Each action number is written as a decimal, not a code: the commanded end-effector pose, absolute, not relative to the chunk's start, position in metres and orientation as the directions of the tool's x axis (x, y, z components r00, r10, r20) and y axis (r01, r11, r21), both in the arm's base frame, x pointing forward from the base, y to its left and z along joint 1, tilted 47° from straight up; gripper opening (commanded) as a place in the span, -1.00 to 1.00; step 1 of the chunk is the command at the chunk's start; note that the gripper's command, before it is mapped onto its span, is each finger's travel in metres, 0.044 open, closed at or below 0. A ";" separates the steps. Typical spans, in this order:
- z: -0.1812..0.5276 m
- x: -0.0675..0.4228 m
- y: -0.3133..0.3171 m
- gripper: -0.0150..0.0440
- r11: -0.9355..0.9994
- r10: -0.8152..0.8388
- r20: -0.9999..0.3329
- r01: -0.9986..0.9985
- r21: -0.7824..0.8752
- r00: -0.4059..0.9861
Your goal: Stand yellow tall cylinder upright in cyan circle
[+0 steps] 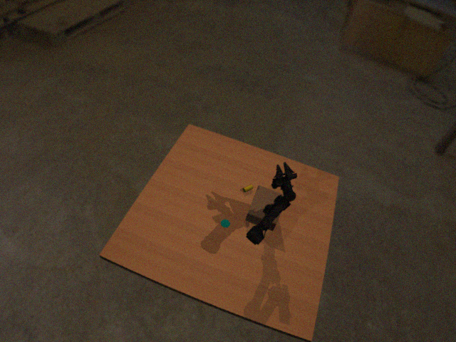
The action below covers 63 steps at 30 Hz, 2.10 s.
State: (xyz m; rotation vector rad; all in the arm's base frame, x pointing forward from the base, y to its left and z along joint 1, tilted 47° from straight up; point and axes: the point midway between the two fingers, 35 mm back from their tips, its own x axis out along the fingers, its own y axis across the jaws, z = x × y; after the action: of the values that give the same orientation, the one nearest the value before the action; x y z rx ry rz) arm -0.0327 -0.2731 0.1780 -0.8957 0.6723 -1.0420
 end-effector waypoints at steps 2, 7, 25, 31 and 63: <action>0.175 -0.031 -0.277 0.69 0.247 -0.923 -0.074 0.436 -0.865 0.378; 0.151 -0.018 -0.301 0.56 0.406 -0.873 -0.203 0.428 -0.808 0.444; 0.030 0.076 -0.330 0.56 0.900 -0.377 -0.666 0.083 -0.429 0.644; -0.012 0.111 -0.313 0.56 0.962 -0.119 -0.764 -0.117 -0.247 0.634; -0.156 0.194 -0.151 0.56 0.586 0.688 -0.704 -0.707 0.397 0.176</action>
State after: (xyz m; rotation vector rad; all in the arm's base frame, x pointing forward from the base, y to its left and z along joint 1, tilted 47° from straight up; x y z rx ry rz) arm 0.1911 -0.1812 -0.1338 -0.0548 0.9836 0.9603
